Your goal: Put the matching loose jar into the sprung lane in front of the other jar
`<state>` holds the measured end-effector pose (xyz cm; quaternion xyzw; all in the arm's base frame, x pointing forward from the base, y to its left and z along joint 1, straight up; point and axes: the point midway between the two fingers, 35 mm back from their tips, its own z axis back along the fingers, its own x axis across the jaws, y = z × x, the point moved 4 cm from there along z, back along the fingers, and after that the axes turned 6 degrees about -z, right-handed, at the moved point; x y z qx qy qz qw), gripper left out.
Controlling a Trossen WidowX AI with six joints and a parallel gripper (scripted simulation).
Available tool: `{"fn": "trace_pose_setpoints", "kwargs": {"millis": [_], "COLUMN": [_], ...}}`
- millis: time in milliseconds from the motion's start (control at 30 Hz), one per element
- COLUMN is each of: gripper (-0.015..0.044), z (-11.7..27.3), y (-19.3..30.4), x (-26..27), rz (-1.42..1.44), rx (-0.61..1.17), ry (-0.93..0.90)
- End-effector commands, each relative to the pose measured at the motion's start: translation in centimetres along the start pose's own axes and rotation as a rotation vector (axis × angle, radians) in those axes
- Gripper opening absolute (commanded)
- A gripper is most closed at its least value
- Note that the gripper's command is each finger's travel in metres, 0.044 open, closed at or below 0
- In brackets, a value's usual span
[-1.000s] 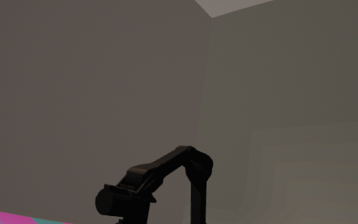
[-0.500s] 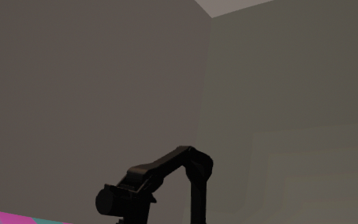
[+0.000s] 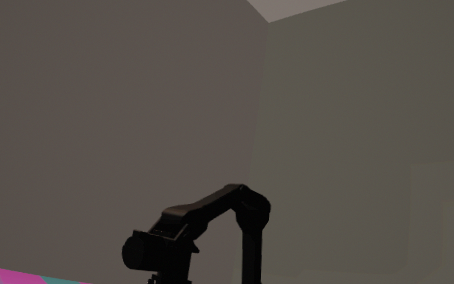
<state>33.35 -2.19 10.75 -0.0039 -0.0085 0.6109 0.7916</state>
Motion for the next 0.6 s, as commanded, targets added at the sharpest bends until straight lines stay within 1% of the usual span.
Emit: {"fn": "trace_pose_setpoints", "kwargs": {"millis": [0, 233, 567], "gripper": [0.0287, 0.0287, 0.0287], "z": [1.1, 1.2, 1.3], "y": [-0.2, 0.3, 3.7], "x": [0.0, 0.0, -0.3], "rz": [0.002, 0.002, 0.002], "rx": [-0.018, -0.017, -0.014], "ry": [-0.004, -0.004, -0.003]}}
